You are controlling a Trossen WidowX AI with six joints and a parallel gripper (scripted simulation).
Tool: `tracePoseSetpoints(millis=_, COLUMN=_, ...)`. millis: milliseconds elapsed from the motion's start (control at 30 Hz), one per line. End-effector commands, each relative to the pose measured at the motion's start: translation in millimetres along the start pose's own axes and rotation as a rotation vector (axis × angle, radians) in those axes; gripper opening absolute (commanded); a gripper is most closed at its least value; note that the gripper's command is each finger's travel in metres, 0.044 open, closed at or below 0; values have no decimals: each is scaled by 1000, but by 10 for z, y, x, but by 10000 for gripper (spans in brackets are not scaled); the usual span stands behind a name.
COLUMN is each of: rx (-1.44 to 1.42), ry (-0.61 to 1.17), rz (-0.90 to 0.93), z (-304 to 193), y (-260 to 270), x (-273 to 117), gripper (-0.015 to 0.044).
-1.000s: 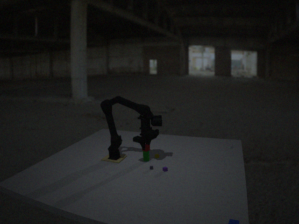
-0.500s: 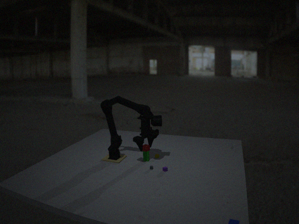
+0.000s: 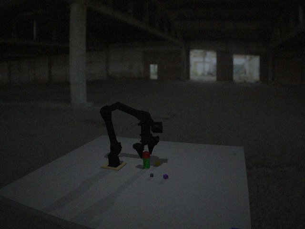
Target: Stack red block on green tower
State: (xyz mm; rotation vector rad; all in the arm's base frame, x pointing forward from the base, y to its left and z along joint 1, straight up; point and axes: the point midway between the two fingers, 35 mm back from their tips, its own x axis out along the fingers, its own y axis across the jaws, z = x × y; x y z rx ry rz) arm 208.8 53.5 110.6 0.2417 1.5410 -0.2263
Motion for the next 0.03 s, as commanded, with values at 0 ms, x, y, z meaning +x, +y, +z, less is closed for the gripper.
tracePoseSetpoints(millis=0, rx=0, ry=0, rz=0, z=0, y=0, x=3, gripper=440)
